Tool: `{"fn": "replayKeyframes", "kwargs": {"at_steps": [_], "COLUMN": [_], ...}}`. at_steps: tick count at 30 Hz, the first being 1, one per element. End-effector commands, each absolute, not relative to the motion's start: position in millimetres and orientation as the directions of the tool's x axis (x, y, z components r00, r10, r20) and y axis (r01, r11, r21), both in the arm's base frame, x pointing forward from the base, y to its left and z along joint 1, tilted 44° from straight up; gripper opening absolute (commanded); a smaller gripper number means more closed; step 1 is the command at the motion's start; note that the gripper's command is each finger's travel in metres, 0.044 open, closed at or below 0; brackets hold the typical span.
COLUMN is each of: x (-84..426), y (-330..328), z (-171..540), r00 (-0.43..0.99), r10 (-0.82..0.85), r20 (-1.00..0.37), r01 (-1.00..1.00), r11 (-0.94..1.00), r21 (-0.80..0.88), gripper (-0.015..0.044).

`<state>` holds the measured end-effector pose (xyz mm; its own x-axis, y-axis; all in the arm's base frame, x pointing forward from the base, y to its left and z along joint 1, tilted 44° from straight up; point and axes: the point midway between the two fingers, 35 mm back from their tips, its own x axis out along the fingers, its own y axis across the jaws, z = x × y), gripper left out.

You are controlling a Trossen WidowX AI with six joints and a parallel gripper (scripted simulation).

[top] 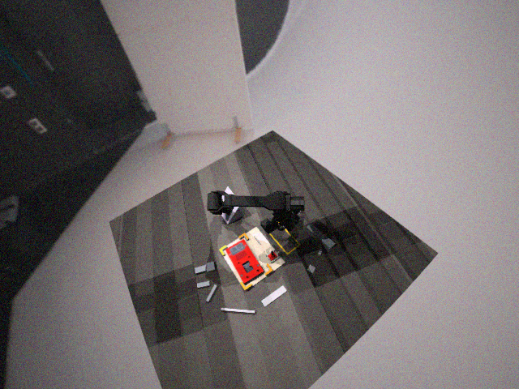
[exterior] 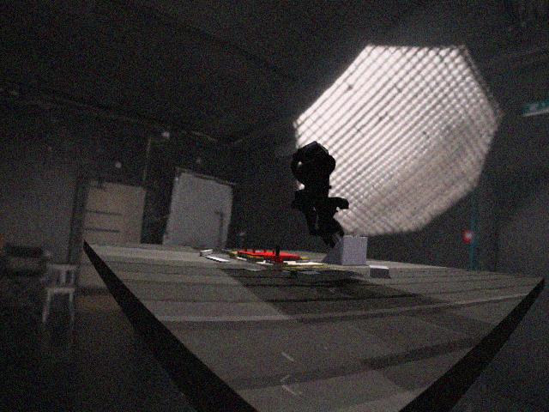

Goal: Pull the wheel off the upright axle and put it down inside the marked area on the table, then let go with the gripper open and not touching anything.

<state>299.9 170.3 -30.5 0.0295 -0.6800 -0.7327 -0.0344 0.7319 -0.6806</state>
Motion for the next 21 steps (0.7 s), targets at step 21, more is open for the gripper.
{"fn": "replayKeyframes", "kwargs": {"at_steps": [21], "x": [301.2], "y": [104.7], "z": [-99.9], "r00": [0.021], "r10": [-0.684], "r20": [-0.729], "r01": [-0.027], "r11": [0.728], "r21": [-0.685], "gripper": [0.0]}}
